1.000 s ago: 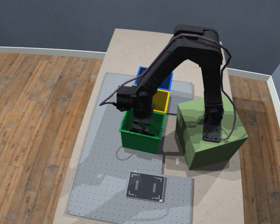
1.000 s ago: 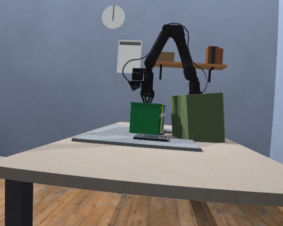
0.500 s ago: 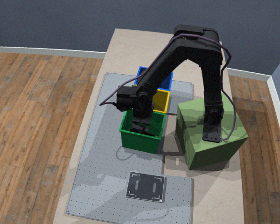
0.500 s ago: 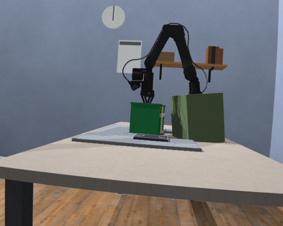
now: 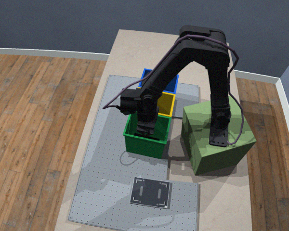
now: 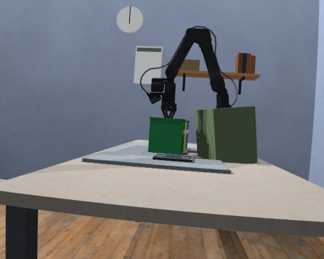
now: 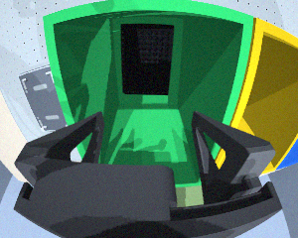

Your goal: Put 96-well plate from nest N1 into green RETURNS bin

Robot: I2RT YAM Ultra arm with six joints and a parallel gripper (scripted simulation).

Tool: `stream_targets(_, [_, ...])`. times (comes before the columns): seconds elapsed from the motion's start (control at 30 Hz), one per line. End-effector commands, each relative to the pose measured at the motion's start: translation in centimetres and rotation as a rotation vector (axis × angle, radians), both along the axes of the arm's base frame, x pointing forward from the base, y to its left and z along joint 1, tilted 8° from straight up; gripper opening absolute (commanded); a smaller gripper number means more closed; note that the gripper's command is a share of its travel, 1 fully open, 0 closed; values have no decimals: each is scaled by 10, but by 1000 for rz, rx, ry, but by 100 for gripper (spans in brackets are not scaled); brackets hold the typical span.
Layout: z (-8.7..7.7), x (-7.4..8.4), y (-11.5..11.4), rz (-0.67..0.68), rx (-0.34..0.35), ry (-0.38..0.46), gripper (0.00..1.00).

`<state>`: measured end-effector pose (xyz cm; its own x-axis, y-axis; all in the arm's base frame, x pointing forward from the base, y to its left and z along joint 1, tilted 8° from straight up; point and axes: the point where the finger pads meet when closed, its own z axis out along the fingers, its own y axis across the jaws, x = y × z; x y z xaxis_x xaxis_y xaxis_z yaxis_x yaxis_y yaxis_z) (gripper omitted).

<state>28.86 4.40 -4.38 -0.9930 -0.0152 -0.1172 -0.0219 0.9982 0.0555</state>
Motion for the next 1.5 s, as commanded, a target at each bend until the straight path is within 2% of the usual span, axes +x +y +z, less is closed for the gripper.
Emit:
stream_targets(0.0, [5, 5, 0, -3, 4, -19, 82])
stream_targets(1.1, [5, 5, 0, -3, 4, -19, 82])
stream_targets(1.47, [33, 10, 0, -1, 14, -45, 82])
